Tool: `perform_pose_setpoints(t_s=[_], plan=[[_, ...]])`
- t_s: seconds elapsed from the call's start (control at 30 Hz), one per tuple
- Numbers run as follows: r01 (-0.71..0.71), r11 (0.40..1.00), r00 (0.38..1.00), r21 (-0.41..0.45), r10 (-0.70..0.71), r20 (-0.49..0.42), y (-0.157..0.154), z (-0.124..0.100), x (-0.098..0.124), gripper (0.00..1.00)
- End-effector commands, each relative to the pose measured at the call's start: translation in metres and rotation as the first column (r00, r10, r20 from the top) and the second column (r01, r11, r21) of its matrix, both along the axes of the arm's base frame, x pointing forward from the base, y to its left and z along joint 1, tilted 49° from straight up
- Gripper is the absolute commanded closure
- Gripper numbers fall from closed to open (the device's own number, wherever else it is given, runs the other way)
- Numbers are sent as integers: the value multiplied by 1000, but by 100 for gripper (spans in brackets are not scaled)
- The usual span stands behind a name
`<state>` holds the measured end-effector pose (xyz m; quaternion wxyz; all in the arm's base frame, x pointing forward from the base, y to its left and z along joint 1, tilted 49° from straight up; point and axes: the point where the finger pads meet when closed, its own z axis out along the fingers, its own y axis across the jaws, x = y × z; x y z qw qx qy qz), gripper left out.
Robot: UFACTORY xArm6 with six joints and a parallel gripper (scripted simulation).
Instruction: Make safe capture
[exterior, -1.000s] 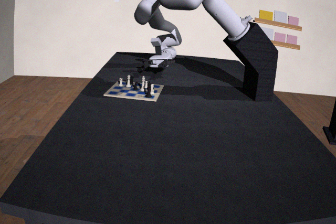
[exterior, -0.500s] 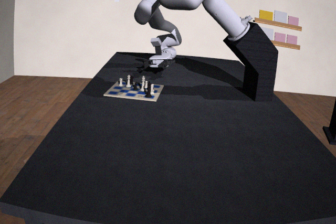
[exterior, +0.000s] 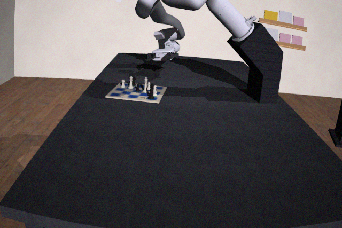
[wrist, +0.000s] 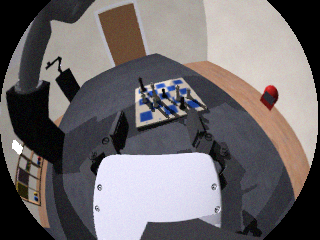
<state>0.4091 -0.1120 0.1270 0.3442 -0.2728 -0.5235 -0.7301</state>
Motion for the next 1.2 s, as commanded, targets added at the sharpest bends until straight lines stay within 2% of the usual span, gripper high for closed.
perform_pose_setpoints(t_s=[0.0,0.2,0.57,0.67,0.8,0.9,1.0,1.07,1.13,1.17], plan=[[2,1000,1000,-2,-2,-1,-6,15,-16,0],[2,1000,1000,-2,-2,-1,-12,32,-34,0],[10,1000,1000,-28,-10,15,-10,33,-32,0],[33,995,998,-98,-27,55,-7,36,-30,0],[98,962,987,-254,-60,152,4,45,-26,0],[121,946,981,-301,-68,183,8,48,-25,0],[178,899,964,-400,-78,254,16,54,-22,0],[178,899,964,-400,-78,254,16,54,-22,0],[245,832,940,-498,-78,332,25,62,-19,0],[245,832,940,-498,-78,332,25,62,-19,0]])
